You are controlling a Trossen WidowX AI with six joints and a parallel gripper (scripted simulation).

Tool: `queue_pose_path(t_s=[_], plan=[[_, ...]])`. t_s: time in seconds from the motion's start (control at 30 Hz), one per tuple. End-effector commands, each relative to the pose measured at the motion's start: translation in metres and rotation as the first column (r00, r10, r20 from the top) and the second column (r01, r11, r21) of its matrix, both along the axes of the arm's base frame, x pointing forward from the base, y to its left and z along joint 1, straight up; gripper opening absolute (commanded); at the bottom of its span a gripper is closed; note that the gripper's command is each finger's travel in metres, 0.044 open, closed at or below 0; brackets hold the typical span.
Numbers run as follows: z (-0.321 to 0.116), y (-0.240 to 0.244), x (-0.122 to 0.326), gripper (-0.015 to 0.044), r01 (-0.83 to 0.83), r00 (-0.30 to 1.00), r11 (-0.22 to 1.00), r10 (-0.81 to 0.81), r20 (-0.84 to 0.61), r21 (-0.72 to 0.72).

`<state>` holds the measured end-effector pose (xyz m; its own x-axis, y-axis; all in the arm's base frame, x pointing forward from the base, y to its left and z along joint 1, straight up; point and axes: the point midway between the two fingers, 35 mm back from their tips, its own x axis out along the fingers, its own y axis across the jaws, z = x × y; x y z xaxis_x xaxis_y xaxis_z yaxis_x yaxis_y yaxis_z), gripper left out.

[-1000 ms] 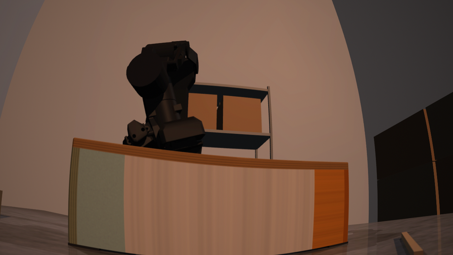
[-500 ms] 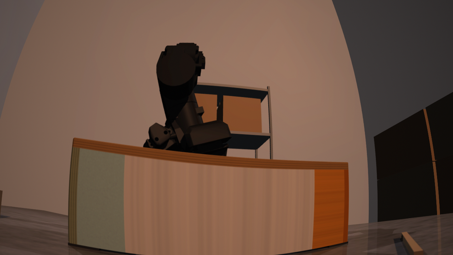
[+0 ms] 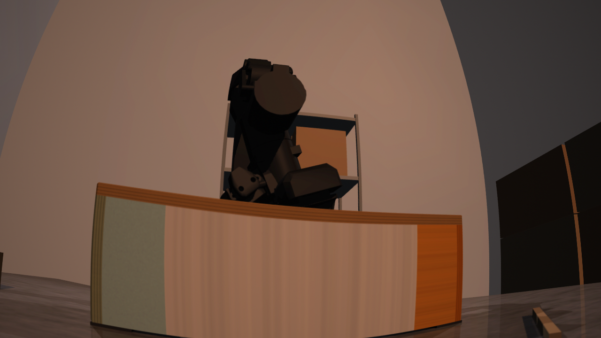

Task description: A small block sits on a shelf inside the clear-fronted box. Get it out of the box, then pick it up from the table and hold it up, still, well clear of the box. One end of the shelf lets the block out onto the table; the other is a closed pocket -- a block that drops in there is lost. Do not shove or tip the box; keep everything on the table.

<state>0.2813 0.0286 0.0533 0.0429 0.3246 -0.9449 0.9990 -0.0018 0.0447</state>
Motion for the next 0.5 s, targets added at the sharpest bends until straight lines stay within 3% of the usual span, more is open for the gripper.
queue_pose_path(t_s=[0.0,0.47], plan=[[-0.002,0.012,-0.001,0.04,0.0,1.0,1.0,0.0,-0.003,0.005],[-0.002,0.05,-0.001,0.04,0.0,1.0,1.0,0.0,-0.003,0.008]])
